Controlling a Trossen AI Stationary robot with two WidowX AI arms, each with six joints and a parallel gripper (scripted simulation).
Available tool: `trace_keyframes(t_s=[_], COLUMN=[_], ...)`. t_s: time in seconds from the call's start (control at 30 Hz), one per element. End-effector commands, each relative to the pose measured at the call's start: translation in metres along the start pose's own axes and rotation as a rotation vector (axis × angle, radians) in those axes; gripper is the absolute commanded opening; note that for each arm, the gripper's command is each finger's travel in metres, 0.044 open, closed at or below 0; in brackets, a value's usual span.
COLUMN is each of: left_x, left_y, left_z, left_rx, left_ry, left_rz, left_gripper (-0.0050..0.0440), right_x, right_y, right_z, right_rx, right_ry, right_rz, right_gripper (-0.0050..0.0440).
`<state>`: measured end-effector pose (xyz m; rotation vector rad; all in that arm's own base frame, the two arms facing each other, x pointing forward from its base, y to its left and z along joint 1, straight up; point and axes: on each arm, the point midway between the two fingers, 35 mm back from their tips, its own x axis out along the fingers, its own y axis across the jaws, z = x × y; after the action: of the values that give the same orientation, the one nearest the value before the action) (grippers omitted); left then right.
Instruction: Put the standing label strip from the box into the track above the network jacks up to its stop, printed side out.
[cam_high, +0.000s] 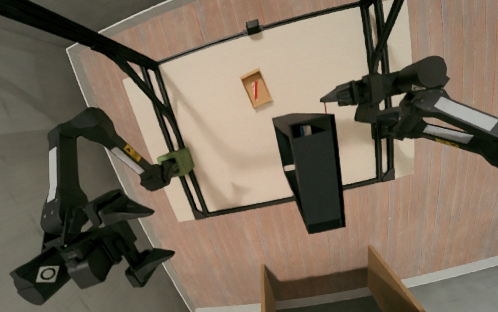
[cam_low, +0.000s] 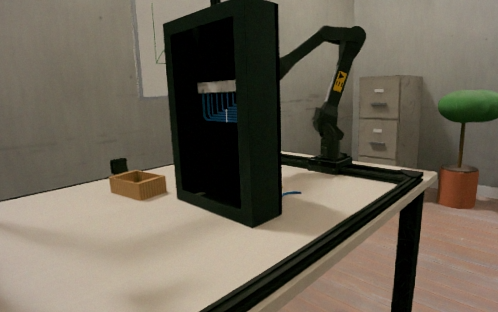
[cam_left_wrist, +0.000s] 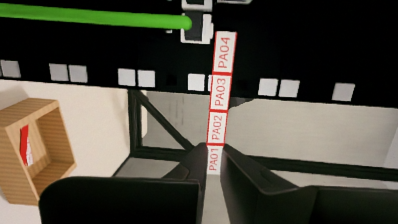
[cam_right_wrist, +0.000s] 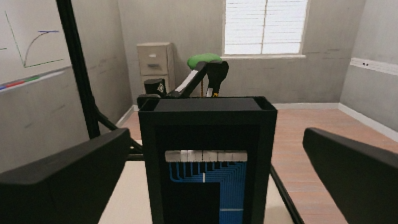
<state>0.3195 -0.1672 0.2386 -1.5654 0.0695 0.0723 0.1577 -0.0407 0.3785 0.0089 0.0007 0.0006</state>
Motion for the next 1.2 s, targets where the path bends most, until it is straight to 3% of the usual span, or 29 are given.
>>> trace_keyframes(t_s=[0.0,1.17], left_x=[-0.0007,-0.0045], left_y=[-0.0082,-0.0049], left_z=[0.0002,0.0024], left_rx=[-0.016,-0.012], left_ry=[0.001,0.006], left_rz=[-0.016,-0.01], left_gripper=[-0.005,-0.005], right_x=[-0.0003,-0.0003], right_y=[0.0011,0.0011], right_z=[0.0047,0.0047], right_rx=[-0.014,-0.014], right_ry=[-0.001,-0.001], right_rz=[-0.001,-0.001], right_gripper=[0.044,0.044])
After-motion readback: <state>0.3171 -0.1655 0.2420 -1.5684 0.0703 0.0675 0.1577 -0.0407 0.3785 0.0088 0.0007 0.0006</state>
